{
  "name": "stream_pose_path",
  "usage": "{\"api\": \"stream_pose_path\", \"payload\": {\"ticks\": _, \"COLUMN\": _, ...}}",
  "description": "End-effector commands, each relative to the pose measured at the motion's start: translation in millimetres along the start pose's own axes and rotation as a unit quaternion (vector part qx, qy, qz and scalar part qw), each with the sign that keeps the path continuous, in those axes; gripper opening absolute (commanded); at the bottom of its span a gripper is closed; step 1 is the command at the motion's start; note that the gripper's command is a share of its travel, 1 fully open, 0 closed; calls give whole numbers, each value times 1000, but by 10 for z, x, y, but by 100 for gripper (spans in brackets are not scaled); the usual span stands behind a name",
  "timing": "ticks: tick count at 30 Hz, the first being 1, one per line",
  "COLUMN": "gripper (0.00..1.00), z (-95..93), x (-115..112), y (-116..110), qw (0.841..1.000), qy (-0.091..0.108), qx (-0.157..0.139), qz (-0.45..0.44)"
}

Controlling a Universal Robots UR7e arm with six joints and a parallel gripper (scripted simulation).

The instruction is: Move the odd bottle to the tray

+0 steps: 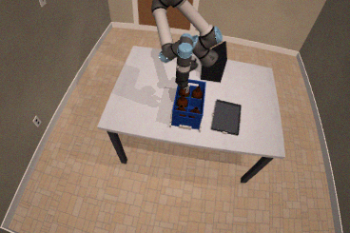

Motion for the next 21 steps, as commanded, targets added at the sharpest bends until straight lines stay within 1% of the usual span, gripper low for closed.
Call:
{"api": "stream_pose_path", "payload": {"ticks": 1, "gripper": 100, "z": -8, "x": 0, "y": -14, "qw": 1000, "qy": 0, "qx": -1, "qz": -1}}
{"api": "stream_pose_path", "payload": {"ticks": 10, "gripper": 100, "z": -61, "x": -2, "y": 0, "qw": 1000, "qy": 1, "qx": 0, "qz": 0}}
{"api": "stream_pose_path", "payload": {"ticks": 21, "gripper": 100, "z": -183, "x": -1, "y": 1, "qw": 1000, "qy": 1, "qx": 0, "qz": 0}}
Point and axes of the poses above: the point where the finger pads meet when closed, its own z axis back along the fingers, its own x axis across the jaws, y = z × x, the point moved 7 cm from there along z, back along the fingers, and after that the axes turned 14 degrees about -z, right-handed, at the moved point
